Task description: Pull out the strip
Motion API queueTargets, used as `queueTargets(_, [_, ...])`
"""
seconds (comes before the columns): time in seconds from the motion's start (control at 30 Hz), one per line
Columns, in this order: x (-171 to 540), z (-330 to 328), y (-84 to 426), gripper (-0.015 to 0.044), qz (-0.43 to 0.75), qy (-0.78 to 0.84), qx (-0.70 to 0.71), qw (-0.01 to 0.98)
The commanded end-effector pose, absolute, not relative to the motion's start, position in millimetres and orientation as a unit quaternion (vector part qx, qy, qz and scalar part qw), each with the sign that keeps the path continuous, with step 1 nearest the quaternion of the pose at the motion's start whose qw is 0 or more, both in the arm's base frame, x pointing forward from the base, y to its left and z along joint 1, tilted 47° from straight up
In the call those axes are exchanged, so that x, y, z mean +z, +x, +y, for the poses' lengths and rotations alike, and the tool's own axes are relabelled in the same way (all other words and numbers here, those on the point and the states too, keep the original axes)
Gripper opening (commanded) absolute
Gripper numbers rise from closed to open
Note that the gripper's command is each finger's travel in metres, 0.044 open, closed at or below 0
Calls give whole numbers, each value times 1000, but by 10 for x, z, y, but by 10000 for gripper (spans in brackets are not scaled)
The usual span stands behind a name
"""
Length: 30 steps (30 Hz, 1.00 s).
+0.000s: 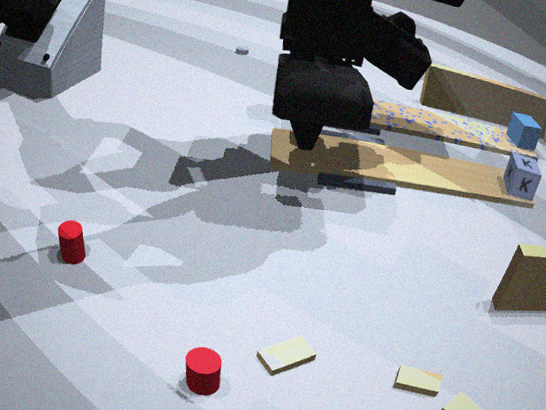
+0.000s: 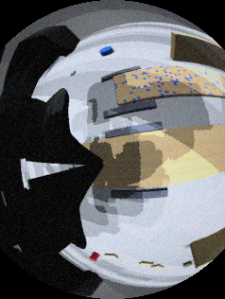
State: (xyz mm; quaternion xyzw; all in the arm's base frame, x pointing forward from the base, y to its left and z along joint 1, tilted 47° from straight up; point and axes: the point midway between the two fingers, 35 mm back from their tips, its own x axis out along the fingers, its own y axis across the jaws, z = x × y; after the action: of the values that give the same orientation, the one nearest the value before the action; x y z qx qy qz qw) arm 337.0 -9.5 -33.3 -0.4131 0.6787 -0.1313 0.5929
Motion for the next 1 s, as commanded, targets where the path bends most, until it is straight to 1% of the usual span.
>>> queueTargets(0.0, [-331,-175,3259,0,685,-415,-133,584])
queueTargets(0.97, [-218,-308,2867,0,686,-416,-133,583])
